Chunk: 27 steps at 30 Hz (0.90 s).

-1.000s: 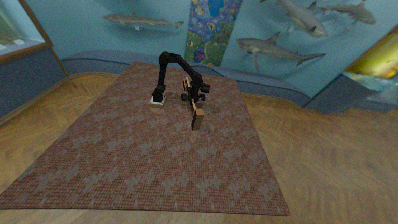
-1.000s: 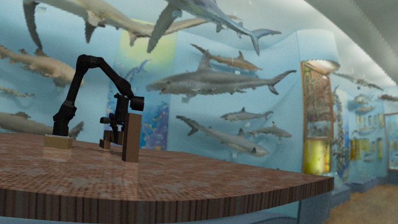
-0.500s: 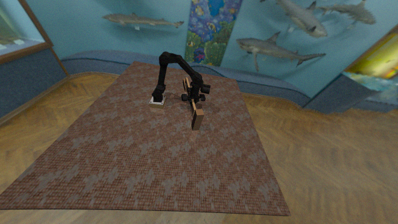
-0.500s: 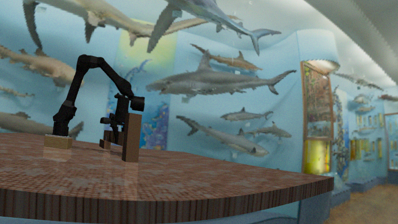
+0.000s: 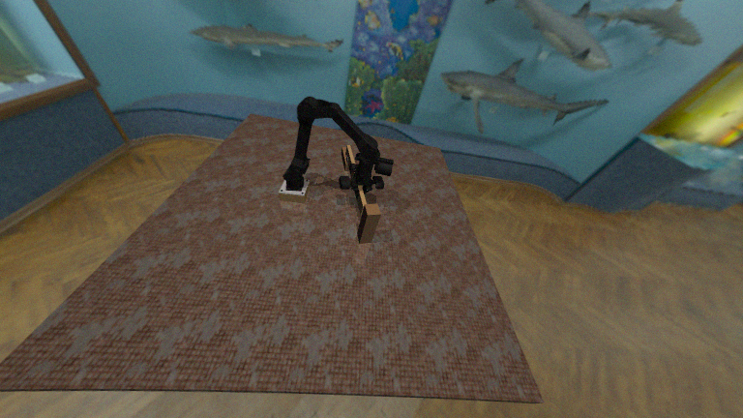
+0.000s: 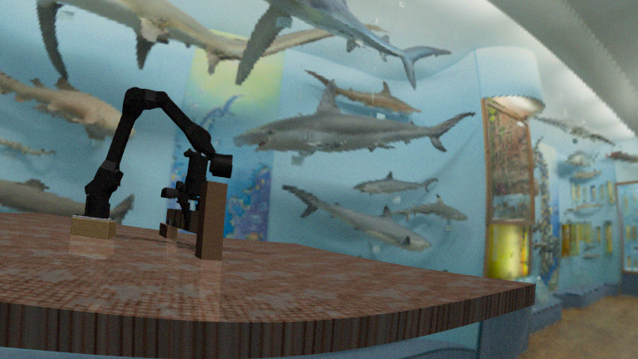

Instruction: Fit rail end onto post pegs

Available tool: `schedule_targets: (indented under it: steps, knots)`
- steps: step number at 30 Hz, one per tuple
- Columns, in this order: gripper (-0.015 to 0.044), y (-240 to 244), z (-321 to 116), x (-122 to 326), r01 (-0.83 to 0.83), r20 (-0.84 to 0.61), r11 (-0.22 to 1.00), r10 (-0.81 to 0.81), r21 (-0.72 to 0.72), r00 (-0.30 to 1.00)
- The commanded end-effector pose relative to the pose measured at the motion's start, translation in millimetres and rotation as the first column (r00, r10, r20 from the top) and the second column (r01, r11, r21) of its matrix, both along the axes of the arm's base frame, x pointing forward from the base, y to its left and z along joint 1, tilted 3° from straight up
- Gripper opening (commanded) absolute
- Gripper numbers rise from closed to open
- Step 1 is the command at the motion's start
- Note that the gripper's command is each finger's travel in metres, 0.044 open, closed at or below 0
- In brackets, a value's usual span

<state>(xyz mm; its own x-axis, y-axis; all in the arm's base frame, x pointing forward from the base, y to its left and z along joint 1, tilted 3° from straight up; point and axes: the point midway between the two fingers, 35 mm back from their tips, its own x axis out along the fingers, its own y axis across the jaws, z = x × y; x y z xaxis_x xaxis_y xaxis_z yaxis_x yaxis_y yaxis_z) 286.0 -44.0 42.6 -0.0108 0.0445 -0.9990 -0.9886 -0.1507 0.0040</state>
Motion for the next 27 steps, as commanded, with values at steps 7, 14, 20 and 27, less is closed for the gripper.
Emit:
schedule_targets:
  steps: [7,14,20,27]
  knots:
    - [0.0,-4.7,2.4,3.0,0.001,0.009,1.0,-0.001,-0.002,1.0]
    - [0.0,-6.8,1.7,3.1,0.001,0.009,1.0,-0.001,-0.002,1.0]
    - [0.0,-8.5,1.1,3.2,0.001,0.009,1.0,-0.001,-0.003,1.0]
    - [0.0,-10.6,1.1,3.5,0.001,0.009,1.0,-0.001,-0.003,1.0]
